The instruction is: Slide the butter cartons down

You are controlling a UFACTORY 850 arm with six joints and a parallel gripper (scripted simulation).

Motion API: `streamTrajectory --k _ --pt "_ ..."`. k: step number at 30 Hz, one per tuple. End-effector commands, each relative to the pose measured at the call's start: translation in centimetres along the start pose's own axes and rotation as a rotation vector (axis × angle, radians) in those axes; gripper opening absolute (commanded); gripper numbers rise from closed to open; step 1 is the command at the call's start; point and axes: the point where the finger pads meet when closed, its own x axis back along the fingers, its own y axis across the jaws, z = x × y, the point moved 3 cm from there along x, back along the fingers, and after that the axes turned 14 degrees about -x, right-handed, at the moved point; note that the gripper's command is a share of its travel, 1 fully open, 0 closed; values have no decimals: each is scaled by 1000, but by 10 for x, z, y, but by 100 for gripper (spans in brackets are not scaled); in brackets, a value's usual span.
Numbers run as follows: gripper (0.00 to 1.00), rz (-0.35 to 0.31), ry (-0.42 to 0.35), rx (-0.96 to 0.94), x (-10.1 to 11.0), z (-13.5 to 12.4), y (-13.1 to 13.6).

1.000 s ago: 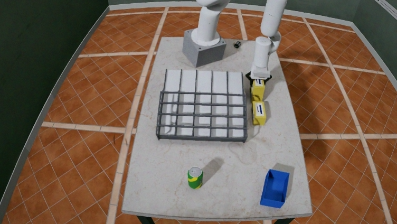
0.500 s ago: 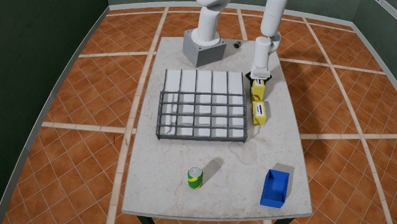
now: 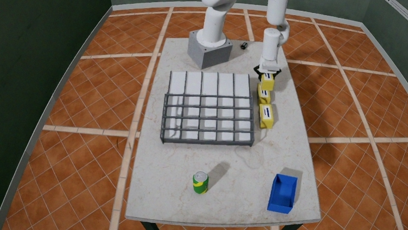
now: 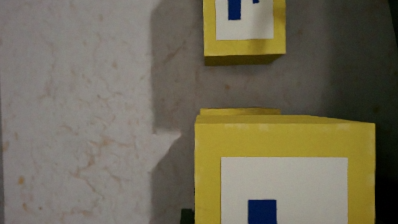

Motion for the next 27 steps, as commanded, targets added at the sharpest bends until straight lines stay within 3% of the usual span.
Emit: streamTrajectory --k 1,9,10,13,15,26,27 --pt "0 -1 0 0 40 -1 -1" --pt "0 -1 0 0 40 -1 -1" --pt "0 -38 31 11 108 -4 -4" --pt "0 -38 31 11 114 -4 -5" --pt "0 -38 31 11 135 -5 -6" --pt "0 -38 31 11 137 -5 -6" --pt "0 -34 25 12 139 24 58"
